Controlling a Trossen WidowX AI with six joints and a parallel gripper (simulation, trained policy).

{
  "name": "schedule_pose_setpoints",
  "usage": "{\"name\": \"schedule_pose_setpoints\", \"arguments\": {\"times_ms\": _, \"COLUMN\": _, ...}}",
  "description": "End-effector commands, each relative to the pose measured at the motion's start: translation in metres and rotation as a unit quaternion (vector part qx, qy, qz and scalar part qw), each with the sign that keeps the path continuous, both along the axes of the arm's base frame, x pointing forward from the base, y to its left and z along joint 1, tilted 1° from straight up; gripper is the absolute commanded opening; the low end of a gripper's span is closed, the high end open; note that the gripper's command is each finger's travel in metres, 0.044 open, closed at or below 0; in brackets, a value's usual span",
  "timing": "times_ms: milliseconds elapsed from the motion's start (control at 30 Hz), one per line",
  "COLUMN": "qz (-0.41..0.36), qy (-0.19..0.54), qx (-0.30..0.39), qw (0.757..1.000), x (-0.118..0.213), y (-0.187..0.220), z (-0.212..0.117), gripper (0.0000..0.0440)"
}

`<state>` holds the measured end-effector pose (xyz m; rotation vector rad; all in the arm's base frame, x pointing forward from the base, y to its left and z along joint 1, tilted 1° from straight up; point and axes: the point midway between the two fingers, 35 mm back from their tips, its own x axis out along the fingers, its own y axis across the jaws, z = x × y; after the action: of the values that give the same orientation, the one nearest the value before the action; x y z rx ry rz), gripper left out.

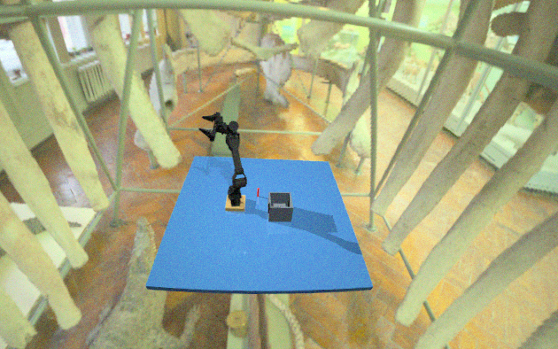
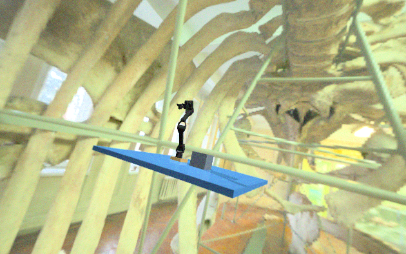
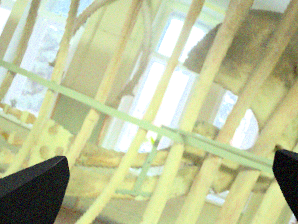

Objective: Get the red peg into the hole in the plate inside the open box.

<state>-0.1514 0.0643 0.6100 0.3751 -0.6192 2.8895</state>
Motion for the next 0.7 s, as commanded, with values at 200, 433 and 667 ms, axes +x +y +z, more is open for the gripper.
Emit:
{"name": "schedule_pose_setpoints", "arguments": {"times_ms": 200, "qz": -0.069, "qy": 0.029, "qx": -0.15, "qw": 0.986, "x": 0.012, "y": 0.064, "z": -0.019, "gripper": 0.044}}
{"name": "schedule_pose_setpoints", "arguments": {"times_ms": 433, "qz": -0.121, "qy": 0.062, "qx": -0.252, "qw": 0.958, "x": 0.029, "y": 0.106, "z": -0.036, "gripper": 0.044}}
{"name": "schedule_pose_setpoints", "arguments": {"times_ms": 667, "qz": -0.171, "qy": 0.104, "qx": -0.347, "qw": 0.916, "x": 0.052, "y": 0.145, "z": -0.056, "gripper": 0.044}}
